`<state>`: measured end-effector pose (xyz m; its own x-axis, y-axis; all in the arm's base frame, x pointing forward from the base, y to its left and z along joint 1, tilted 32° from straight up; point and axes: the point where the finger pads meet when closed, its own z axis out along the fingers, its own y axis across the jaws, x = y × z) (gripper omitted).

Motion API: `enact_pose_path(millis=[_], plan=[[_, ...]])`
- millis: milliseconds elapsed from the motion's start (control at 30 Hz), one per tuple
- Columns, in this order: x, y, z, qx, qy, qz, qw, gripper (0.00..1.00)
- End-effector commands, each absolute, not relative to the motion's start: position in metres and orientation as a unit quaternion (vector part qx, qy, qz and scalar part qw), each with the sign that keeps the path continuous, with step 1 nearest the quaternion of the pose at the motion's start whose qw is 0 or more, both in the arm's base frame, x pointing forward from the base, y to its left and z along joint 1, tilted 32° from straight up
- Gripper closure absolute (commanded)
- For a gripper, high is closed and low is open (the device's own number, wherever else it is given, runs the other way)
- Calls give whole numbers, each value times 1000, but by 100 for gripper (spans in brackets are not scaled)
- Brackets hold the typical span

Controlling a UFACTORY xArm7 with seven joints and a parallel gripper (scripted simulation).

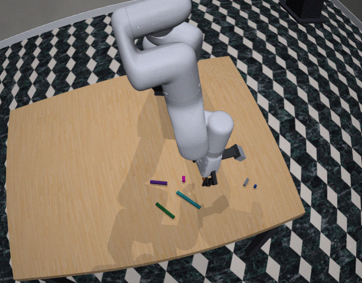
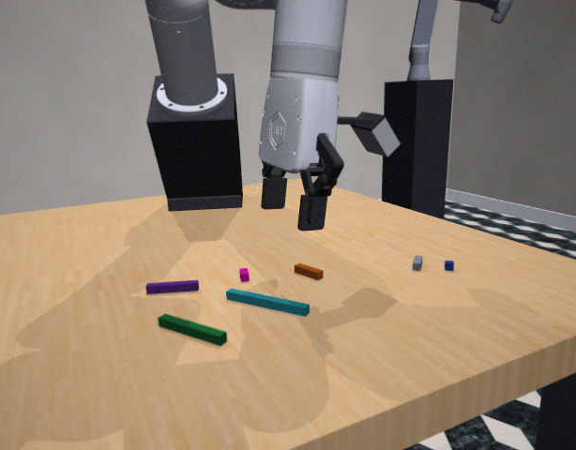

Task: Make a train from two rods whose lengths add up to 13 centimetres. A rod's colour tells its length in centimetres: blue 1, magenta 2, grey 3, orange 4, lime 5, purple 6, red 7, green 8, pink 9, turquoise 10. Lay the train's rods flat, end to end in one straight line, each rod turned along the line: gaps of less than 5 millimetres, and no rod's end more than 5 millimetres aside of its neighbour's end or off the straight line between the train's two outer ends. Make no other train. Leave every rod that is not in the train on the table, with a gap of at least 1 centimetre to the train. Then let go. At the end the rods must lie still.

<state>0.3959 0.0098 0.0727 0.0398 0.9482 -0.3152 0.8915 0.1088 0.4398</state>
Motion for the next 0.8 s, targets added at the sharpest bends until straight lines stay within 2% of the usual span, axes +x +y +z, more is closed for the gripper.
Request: enact_pose_path(millis=[0, 767], plan=[[398, 18, 72, 717, 632, 80, 284, 0], [416, 76, 64, 910, 302, 194, 207, 0]])
